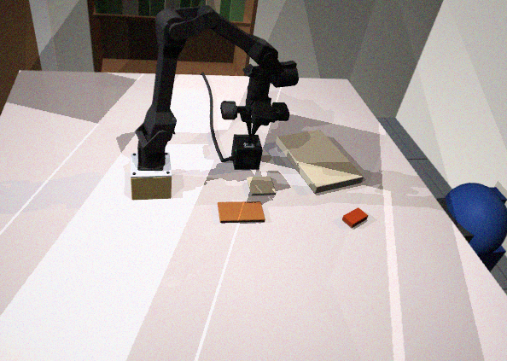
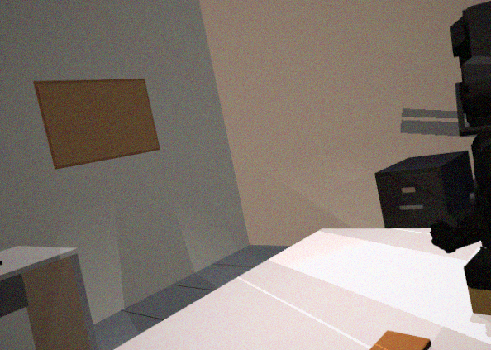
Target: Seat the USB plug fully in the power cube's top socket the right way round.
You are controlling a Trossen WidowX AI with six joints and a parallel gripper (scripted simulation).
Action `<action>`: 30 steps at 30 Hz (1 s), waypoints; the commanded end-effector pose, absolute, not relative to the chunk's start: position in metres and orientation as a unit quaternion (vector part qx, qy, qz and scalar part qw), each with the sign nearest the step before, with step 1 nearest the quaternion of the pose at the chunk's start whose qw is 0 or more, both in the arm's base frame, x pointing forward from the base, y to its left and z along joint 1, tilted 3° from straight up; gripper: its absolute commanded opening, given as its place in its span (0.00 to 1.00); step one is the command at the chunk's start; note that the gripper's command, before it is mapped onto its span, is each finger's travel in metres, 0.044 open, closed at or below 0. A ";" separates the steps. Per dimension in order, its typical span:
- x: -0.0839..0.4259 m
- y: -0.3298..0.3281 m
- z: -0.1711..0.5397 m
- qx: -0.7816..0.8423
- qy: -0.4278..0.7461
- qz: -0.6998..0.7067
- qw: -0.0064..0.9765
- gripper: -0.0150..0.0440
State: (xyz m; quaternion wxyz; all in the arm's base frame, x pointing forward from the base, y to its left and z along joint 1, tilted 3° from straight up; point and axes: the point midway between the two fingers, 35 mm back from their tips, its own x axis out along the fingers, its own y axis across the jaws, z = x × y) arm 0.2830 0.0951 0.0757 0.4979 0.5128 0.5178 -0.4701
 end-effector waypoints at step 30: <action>0.283 0.095 0.071 0.513 0.518 -0.471 0.497 0.25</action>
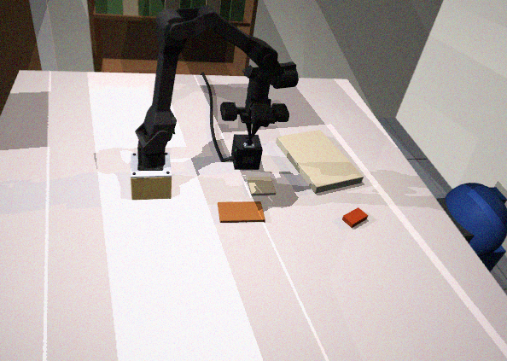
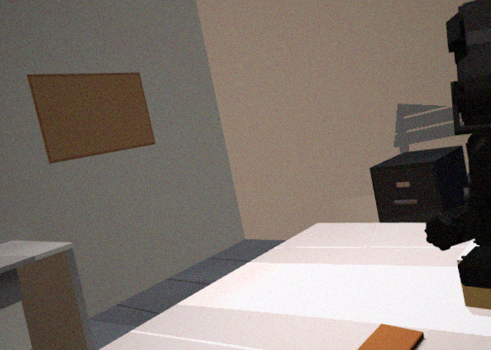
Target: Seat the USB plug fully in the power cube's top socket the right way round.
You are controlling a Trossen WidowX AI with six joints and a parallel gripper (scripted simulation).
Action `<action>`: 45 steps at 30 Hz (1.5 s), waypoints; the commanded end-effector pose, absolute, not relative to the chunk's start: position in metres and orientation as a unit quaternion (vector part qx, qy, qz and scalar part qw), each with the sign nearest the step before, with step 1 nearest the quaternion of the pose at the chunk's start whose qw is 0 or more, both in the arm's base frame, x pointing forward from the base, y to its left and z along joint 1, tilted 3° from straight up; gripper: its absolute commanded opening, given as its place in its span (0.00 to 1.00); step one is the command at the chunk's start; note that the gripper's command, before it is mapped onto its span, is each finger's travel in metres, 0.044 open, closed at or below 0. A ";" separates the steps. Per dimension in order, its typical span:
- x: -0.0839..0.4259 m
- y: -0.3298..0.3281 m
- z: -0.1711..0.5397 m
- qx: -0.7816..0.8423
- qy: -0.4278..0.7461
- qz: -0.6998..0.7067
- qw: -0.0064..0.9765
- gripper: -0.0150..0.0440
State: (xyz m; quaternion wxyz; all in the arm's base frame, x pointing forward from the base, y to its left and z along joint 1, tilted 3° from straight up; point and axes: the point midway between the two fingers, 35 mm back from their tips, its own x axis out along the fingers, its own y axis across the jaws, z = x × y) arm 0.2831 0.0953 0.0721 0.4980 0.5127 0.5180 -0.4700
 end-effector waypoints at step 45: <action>0.283 0.096 0.065 0.513 0.518 -0.471 0.497 0.25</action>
